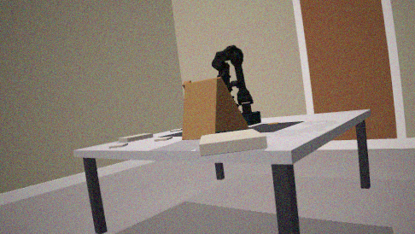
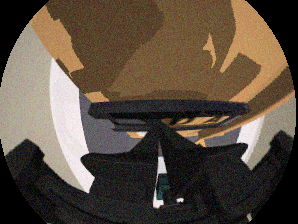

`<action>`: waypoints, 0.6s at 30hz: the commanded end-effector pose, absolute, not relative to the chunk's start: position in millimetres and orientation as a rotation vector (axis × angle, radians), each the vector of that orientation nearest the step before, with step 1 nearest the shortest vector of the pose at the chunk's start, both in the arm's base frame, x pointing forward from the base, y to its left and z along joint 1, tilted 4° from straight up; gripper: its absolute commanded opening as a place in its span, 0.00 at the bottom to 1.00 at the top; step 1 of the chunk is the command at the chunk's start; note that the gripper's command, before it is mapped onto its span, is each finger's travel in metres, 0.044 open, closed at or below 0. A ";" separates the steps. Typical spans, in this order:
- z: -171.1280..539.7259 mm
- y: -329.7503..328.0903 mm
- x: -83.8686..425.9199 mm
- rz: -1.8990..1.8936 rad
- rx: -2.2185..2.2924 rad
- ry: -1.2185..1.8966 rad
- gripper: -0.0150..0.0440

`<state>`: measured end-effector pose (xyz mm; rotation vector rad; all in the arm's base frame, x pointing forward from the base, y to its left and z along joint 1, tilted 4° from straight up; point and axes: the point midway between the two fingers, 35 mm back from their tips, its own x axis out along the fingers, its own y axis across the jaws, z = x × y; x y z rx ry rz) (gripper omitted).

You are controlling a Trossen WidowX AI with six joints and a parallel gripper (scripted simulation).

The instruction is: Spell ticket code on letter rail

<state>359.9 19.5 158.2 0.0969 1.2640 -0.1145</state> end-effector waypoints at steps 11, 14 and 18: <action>170.0 21.4 341.5 -0.118 0.098 1.263 0.25; 172.4 21.9 337.2 -0.118 0.098 1.264 0.25; 173.5 22.1 338.9 -0.113 0.097 1.256 0.30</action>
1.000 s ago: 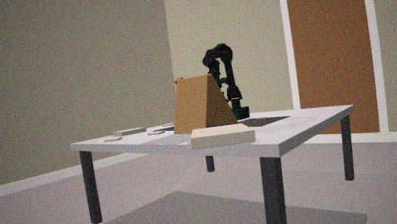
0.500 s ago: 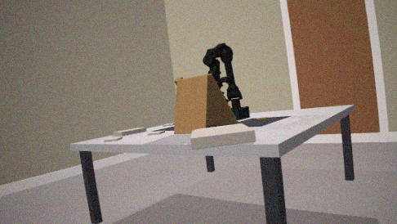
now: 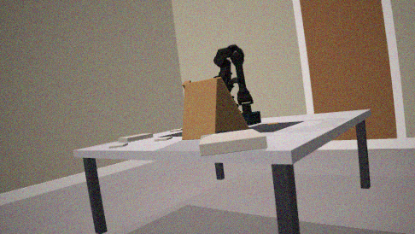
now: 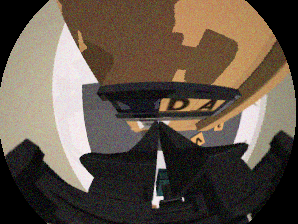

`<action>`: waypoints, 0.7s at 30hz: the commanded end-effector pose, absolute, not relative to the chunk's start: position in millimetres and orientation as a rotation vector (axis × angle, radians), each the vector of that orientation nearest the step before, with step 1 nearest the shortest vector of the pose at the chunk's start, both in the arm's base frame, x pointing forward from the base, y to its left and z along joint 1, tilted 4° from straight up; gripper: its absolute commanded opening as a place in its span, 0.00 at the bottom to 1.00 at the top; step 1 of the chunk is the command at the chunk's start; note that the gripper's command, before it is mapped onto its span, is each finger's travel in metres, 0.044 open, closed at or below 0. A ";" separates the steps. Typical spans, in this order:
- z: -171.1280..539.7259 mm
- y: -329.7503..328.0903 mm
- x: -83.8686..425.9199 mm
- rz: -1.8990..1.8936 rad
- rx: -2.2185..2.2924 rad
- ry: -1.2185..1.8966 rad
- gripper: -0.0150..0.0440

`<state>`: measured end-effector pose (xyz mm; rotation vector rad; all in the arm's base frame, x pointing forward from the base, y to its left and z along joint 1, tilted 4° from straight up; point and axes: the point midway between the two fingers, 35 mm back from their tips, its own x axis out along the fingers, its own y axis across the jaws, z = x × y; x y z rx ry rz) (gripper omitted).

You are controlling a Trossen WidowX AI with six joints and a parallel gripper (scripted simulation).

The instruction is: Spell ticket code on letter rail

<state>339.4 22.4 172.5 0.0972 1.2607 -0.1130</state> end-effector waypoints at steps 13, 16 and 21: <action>244.5 -1.1 264.6 -0.118 0.062 0.814 0.88; 254.1 -6.3 245.4 -0.126 0.054 0.707 1.00; 261.7 -12.0 223.9 -0.138 0.045 0.584 1.00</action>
